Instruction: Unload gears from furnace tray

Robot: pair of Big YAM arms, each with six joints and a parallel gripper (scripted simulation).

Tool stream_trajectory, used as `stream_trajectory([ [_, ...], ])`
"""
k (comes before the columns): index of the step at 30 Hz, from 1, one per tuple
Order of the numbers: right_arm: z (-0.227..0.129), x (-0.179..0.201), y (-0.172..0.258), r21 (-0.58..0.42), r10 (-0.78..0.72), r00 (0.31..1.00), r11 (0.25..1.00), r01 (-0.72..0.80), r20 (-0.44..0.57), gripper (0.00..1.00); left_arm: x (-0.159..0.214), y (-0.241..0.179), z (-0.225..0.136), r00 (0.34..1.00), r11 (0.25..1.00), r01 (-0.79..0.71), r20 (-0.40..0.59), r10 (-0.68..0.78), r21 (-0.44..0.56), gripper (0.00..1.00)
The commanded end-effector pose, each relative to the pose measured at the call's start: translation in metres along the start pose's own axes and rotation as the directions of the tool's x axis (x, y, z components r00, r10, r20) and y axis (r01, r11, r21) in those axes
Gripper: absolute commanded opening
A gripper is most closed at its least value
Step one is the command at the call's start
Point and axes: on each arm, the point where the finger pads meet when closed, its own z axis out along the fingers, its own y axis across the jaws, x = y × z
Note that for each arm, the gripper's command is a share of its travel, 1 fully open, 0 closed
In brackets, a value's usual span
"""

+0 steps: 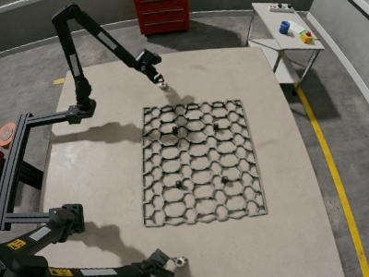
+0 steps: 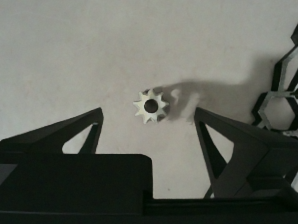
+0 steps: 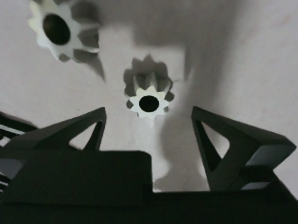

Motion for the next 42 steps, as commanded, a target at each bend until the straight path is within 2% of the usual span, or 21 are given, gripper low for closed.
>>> stream_trajectory([
  [1, -0.029, -0.033, -0.003, -0.010, 0.025, 0.998, 1.000, -0.025, 0.059, 1.00, -0.021, -0.003, -0.001, 0.999, 1.000, 0.006, 0.043, -0.006, 0.005, 1.00],
  [3, -0.048, -0.041, 0.004, -0.020, 0.024, 0.997, 1.000, -0.022, 0.078, 1.00, -0.021, -0.003, -0.001, 0.999, 1.000, 0.006, 0.043, -0.006, 0.005, 1.00],
  [7, -0.044, -0.031, 0.009, -0.022, -0.066, 0.990, 0.997, 0.069, 0.125, 1.00, -0.021, -0.003, -0.001, 0.999, 1.000, 0.006, 0.043, -0.006, 0.005, 1.00],
  [12, -0.056, -0.038, 0.021, -0.014, -0.181, 0.930, 0.981, 0.196, 0.320, 1.00, -0.021, -0.003, -0.001, 0.999, 1.000, 0.006, 0.043, -0.006, 0.005, 1.00],
  [14, -0.056, -0.038, 0.021, -0.014, -0.181, 0.930, 0.981, 0.196, 0.320, 1.00, -0.021, -0.003, -0.001, 0.999, 1.000, 0.006, 0.043, -0.006, 0.005, 1.00],
  [19, -0.069, -0.040, 0.034, 0.007, -0.252, 0.824, 0.958, 0.288, 0.508, 1.00, -0.021, -0.003, -0.001, 0.999, 1.000, 0.006, 0.043, -0.006, 0.005, 1.00],
  [24, -0.067, -0.038, 0.037, 0.019, -0.271, 0.770, 0.947, 0.319, 0.577, 1.00, -0.021, -0.003, -0.001, 0.999, 1.000, 0.006, 0.043, -0.006, 0.005, 1.00],
  [28, -0.060, -0.033, 0.038, 0.007, -0.259, 0.772, 0.950, 0.314, 0.581, 1.00, -0.021, -0.003, -0.001, 0.999, 1.000, 0.006, 0.043, -0.006, 0.005, 1.00],
  [32, -0.071, -0.045, 0.039, 0.004, -0.244, 0.758, 0.953, 0.304, 0.605, 1.00, -0.021, -0.003, -0.001, 0.999, 1.000, 0.006, 0.043, -0.006, 0.005, 1.00],
  [42, -0.071, -0.045, 0.037, 0.007, -0.245, 0.761, 0.954, 0.301, 0.600, 1.00, -0.021, -0.003, -0.001, 0.999, 1.000, 0.006, 0.043, -0.006, 0.005, 1.00],
])
